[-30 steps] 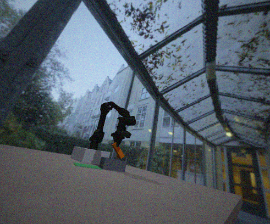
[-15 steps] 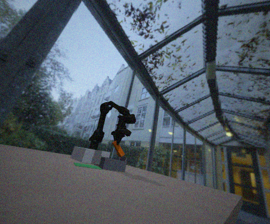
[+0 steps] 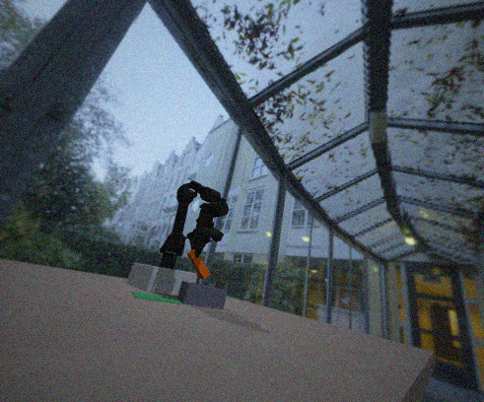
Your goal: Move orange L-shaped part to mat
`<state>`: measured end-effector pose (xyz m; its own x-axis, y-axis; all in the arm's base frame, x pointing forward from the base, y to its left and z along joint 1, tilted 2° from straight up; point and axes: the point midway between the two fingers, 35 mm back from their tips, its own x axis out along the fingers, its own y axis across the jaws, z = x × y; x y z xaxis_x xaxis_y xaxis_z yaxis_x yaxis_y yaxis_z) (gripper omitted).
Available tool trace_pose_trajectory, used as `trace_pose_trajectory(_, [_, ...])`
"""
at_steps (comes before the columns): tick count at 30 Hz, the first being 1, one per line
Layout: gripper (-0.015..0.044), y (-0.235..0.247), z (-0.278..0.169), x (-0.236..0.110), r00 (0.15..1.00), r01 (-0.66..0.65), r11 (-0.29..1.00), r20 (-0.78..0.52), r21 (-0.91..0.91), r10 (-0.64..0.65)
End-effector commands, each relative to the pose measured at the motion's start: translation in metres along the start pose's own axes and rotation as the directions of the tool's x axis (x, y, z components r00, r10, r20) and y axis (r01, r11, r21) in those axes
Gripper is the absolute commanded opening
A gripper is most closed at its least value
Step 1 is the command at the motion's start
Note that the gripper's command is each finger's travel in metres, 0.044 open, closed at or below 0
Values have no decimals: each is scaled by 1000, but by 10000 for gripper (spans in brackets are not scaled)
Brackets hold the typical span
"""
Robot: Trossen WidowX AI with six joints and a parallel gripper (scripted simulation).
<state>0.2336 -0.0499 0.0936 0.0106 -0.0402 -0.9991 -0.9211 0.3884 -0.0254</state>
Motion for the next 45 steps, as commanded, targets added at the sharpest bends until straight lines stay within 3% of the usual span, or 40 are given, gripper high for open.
trace_pose_trajectory(1, [0, 3, -16, 1, 1000, -5, 1000, 0, -3, 5])
trace_pose_trajectory(25, [0, 13, -105, 0, 1000, -6, 1000, -9, -3, 6])
trace_pose_trajectory(45, [0, 14, -108, 23, 1000, -6, 1000, -9, -3, 6])
